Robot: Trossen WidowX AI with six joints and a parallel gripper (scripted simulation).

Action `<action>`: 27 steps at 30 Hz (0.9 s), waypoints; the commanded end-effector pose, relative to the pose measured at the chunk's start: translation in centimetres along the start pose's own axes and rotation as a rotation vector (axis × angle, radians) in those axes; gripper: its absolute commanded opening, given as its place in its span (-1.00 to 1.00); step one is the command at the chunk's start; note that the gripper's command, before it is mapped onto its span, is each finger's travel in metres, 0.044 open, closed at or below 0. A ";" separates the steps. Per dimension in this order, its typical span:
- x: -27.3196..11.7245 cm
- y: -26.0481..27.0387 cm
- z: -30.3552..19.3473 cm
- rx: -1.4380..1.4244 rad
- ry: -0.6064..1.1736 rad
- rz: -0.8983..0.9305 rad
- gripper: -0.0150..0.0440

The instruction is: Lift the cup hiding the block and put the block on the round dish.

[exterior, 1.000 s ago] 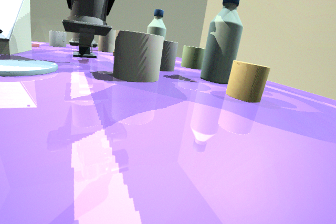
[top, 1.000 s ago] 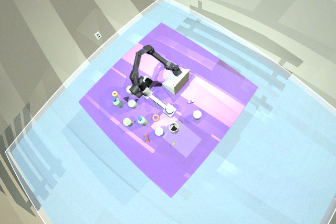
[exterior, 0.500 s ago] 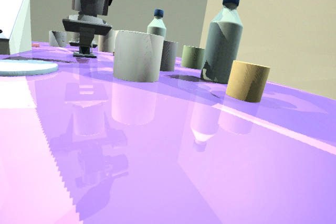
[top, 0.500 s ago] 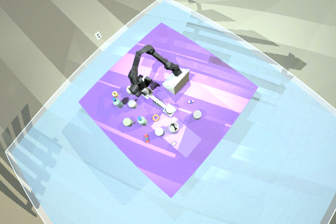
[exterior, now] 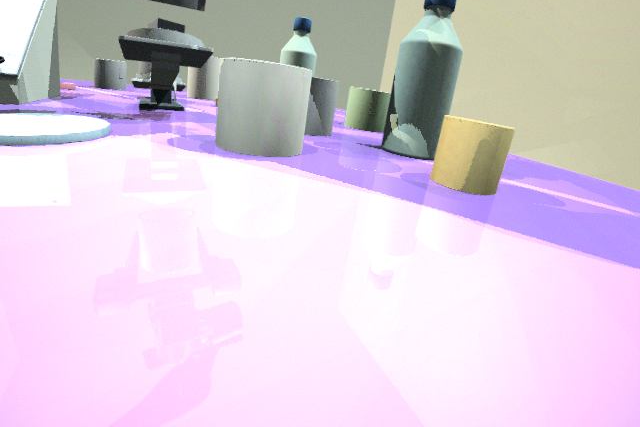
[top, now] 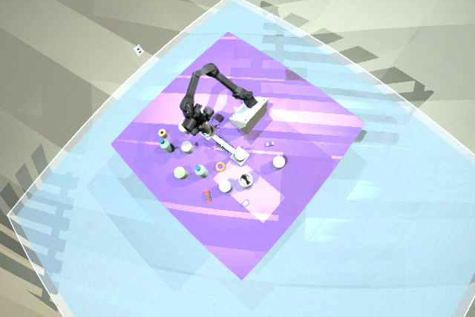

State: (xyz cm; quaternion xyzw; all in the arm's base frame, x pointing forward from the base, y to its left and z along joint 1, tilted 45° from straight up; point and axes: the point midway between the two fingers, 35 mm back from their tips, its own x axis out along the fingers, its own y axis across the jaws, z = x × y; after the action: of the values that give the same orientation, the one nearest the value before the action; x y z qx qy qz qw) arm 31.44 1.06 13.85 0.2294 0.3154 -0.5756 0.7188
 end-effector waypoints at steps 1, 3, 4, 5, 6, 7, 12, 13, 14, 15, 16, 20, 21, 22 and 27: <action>-0.7 0.2 0.0 0.009 0.001 0.010 -0.49; -1.0 0.1 0.0 0.009 0.001 0.010 -0.49; -1.1 0.1 0.1 0.009 0.000 0.010 -0.49; -1.3 0.1 0.1 0.009 0.000 0.010 -0.49; -1.4 0.1 0.1 0.009 0.000 0.010 -0.49; -1.5 0.1 0.1 0.009 0.000 0.010 -0.49; -2.2 -0.1 0.1 0.009 -0.002 0.010 -0.49; -2.3 -0.1 0.1 0.009 -0.002 0.010 -0.49; -2.4 -0.1 0.1 0.009 -0.002 0.010 -0.49; -2.5 -0.1 0.1 0.009 -0.003 0.009 -0.49; -2.7 -0.2 0.1 0.009 -0.003 0.009 -0.49; -3.2 -0.3 0.2 0.009 -0.004 0.009 -0.49; -3.3 -0.3 0.2 0.009 -0.005 0.009 -0.49; -3.4 -0.3 0.2 0.009 -0.005 0.009 -0.49; -2.8 -0.5 0.2 0.000 -0.010 0.000 -0.49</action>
State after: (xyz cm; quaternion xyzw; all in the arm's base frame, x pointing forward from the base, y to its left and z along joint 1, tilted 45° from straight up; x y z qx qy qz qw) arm 30.61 2.76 16.06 0.2269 0.3116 -0.5769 0.7201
